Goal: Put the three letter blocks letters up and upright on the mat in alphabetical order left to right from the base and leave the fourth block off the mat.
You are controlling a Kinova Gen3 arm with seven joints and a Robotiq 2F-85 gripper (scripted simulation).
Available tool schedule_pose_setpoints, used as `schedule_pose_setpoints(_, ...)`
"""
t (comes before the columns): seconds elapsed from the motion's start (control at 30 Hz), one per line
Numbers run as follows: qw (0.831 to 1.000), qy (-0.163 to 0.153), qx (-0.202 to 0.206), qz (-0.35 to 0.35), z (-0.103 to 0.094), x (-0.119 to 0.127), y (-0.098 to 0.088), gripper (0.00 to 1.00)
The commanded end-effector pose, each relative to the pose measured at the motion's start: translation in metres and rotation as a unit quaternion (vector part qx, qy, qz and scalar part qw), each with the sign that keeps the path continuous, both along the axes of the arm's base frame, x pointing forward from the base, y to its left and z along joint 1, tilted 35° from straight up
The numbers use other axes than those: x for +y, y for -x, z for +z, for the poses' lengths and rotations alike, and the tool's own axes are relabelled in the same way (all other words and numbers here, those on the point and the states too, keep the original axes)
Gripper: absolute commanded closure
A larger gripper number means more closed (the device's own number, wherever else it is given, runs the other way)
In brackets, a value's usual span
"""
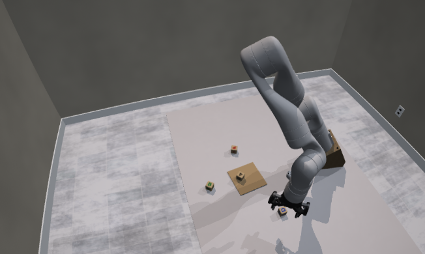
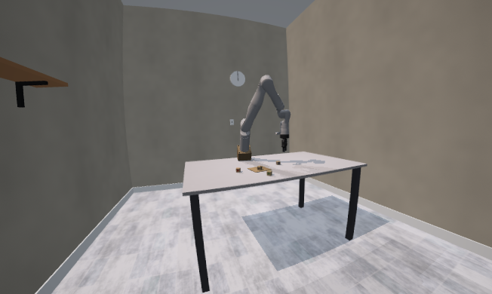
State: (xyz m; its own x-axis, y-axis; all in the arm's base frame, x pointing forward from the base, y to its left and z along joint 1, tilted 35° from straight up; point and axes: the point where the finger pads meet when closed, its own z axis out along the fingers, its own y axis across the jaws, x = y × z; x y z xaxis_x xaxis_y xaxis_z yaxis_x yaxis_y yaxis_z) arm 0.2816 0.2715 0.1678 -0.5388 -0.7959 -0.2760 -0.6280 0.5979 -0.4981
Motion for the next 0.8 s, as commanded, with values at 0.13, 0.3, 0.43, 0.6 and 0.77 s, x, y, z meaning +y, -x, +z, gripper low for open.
schedule_pose_setpoints(0.13,1.0,-0.001,0.0,0.0,0.0003,0.0005,0.0002,0.0)
schedule_pose_setpoints(0.3,1.0,-0.001,0.0,0.0,0.0003,0.0005,0.0002,0.0)
schedule_pose_setpoints(0.43,1.0,-0.001,0.0,0.0,0.0003,0.0005,0.0002,0.0)
schedule_pose_setpoints(0.6,1.0,0.0,0.0,0.0,0.0005,0.0003,-0.0002,0.0)
schedule_pose_setpoints(0.77,1.0,0.0,0.001,0.0,0.0011,-0.0002,-0.0015,0.0)
